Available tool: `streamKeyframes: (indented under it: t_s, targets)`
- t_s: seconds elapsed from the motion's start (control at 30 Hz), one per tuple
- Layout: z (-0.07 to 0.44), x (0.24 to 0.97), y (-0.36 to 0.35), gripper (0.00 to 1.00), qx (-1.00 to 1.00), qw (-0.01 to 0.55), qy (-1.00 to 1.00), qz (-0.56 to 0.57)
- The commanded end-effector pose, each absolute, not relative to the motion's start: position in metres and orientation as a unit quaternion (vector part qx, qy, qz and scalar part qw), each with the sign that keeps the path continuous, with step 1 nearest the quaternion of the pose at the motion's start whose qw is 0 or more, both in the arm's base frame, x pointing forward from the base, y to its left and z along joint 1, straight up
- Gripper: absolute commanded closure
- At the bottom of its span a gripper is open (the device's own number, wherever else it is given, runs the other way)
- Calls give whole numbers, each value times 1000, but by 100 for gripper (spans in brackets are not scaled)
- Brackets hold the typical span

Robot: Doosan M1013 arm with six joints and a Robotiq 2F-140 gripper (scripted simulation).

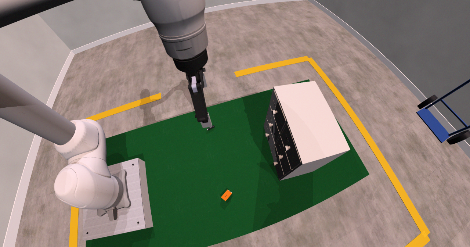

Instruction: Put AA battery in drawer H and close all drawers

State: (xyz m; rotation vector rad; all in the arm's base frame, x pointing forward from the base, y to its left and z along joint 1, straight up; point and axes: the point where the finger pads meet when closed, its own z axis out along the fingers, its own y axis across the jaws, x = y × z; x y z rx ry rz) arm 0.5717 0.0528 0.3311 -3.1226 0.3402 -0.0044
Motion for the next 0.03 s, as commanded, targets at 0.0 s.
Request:
streamKeyframes:
  t_s: [0.0]
  targets:
    - [331, 572, 53, 0, -994, 0, 108, -1]
